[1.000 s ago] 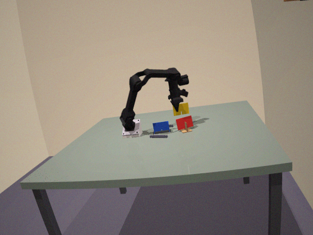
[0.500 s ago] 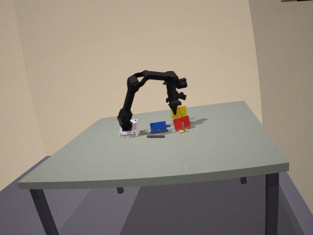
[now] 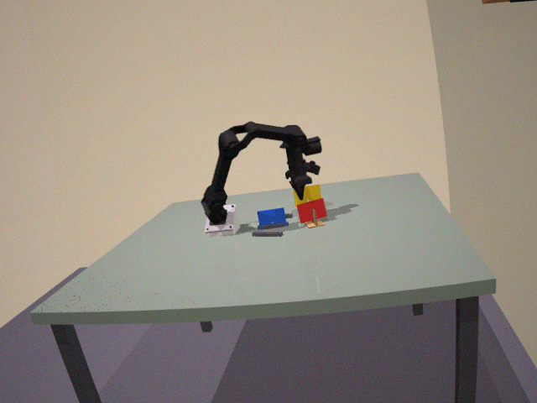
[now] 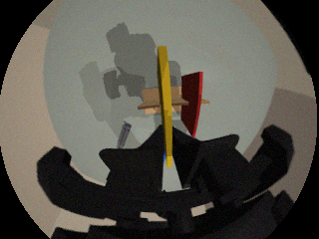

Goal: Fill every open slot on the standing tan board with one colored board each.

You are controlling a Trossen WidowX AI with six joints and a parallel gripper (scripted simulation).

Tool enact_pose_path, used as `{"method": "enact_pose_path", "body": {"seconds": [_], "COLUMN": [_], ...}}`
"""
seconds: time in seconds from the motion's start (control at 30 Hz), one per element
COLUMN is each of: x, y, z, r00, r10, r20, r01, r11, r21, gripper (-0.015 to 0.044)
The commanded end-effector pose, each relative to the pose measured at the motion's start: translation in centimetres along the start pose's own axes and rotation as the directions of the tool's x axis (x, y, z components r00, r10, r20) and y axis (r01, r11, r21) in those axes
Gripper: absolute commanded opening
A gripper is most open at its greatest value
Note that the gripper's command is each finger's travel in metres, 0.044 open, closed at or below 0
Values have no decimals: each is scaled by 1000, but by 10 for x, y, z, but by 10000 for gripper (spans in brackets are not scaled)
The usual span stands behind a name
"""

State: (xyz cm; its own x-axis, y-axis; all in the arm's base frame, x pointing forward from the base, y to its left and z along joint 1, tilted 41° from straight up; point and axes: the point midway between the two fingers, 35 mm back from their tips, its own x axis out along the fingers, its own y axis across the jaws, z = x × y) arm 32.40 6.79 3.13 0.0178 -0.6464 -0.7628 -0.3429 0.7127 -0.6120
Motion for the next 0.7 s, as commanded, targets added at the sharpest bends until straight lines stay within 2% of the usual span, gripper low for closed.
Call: {"method": "enact_pose_path", "body": {"seconds": [0.0, 0.67], "x": [3, 20], "y": [0, 0], "z": [0, 0], "r00": [1000, 1000], "r10": [-4, -5], "r20": [2, 2], "r01": [4, 5], "r11": [1000, 1000], "r21": [-4, -4], "gripper": [0, 0]}}
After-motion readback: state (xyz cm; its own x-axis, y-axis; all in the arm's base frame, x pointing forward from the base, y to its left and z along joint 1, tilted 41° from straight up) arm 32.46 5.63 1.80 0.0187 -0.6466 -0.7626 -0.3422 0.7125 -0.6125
